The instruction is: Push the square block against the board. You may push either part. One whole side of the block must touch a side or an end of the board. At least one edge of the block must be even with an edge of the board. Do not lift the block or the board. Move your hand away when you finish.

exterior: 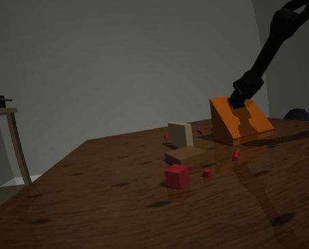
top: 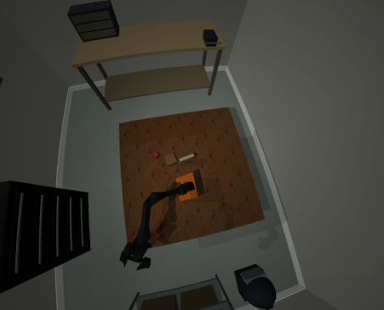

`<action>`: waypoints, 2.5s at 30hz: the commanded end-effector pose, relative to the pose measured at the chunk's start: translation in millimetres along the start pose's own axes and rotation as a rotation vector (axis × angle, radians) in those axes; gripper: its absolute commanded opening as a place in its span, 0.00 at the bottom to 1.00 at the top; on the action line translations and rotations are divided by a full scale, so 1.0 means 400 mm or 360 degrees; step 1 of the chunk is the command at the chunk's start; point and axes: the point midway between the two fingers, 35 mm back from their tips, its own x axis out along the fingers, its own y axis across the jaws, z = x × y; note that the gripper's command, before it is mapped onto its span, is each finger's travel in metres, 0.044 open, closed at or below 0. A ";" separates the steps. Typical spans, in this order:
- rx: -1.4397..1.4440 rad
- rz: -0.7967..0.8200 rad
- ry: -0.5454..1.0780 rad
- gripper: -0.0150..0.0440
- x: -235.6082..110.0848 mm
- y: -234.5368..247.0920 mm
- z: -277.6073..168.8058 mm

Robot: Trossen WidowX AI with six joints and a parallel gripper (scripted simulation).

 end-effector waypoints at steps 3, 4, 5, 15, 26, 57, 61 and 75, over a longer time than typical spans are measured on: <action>-0.0004 0.0000 -0.0002 0.80 0.001 0.000 0.002; -0.0014 0.0002 -0.0007 0.75 0.003 0.002 0.006; -0.0032 0.0004 -0.0016 0.71 0.007 0.004 0.014; -0.0402 0.0023 -0.0221 0.26 0.078 0.055 0.192; -0.0756 -0.0007 -0.0445 0.25 0.117 0.119 0.385; -0.1679 -0.0477 -0.1213 0.25 -0.033 0.363 1.032; -0.1777 -0.0600 -0.1324 0.25 -0.097 0.398 1.124; -0.1911 -0.1030 -0.1713 0.25 -0.394 0.501 1.385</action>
